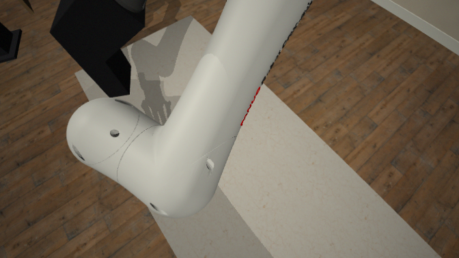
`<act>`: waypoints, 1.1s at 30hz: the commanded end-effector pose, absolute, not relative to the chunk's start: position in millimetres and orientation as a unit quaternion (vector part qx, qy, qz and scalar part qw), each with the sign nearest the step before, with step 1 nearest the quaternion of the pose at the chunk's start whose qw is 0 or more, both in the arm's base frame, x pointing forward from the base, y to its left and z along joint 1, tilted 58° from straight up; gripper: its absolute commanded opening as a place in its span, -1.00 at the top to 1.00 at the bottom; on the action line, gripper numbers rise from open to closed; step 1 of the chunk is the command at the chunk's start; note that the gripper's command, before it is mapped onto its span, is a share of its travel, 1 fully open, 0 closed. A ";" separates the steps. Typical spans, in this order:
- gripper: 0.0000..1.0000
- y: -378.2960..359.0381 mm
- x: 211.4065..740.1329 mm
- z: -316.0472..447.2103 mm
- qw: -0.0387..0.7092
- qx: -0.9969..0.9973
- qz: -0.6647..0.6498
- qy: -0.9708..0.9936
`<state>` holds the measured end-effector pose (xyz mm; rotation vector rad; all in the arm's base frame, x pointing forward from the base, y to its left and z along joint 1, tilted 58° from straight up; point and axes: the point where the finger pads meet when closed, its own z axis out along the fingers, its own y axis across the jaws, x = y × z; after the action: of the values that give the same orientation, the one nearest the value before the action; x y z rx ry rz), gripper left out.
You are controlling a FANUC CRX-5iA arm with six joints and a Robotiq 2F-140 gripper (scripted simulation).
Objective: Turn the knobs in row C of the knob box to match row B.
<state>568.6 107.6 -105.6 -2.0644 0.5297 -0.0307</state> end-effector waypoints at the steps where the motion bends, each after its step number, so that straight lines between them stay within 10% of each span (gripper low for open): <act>1: 0.77 109.7 569.4 -107.2 0.484 -0.848 -0.013 0.218; 33: 0.77 135.7 576.6 -124.3 0.484 -0.848 -0.013 0.218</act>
<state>576.3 135.1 -123.7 -2.0644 0.5297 -0.0307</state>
